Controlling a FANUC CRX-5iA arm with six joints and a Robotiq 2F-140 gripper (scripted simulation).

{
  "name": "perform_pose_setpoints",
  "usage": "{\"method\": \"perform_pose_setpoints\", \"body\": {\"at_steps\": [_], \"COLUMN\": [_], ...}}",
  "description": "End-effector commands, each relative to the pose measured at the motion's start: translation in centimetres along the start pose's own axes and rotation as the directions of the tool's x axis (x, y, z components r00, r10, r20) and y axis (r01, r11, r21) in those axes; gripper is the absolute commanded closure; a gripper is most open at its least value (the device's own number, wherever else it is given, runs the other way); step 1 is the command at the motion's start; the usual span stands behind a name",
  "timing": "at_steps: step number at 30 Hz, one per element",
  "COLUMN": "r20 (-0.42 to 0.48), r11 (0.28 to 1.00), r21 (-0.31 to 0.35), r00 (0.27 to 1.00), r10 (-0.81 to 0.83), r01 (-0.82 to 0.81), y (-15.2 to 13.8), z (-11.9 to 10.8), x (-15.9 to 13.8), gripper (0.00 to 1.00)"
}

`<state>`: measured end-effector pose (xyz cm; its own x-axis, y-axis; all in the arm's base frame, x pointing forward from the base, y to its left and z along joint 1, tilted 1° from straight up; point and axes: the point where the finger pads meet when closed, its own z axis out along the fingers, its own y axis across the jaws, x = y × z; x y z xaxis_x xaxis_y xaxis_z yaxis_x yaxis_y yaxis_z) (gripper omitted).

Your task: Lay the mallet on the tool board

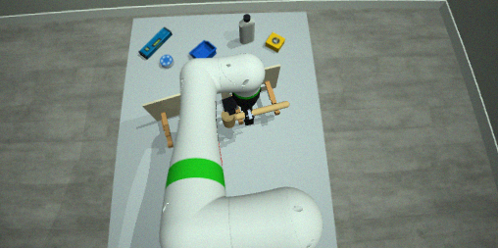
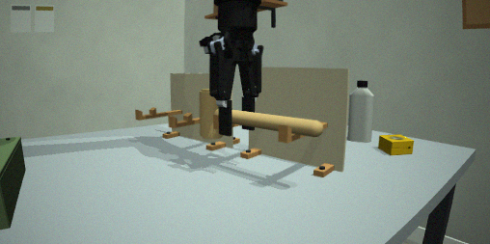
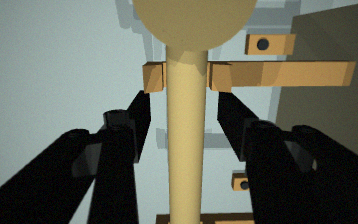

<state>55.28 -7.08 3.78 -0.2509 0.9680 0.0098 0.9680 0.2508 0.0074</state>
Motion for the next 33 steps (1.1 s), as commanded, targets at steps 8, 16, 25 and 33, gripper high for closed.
{"method": "perform_pose_setpoints", "body": {"at_steps": [8, 16, 25, 33], "r20": [0.001, 0.001, 0.001, 0.001], "r11": [1.000, 1.000, 1.000, 1.000], "r21": [-0.002, -0.002, -0.002, -0.002], "r00": [1.000, 1.000, 1.000, 1.000], "r10": [0.000, 0.000, 0.000, 0.000], "r01": [0.000, 0.000, 0.000, 0.000], "y": [0.1, 0.1, 0.1, -0.1], "z": [-0.1, -0.1, -0.1, -4.2], "x": [0.0, 0.0, 0.0, 0.0], "gripper": [0.00, 0.00, 0.00, 0.00]}}
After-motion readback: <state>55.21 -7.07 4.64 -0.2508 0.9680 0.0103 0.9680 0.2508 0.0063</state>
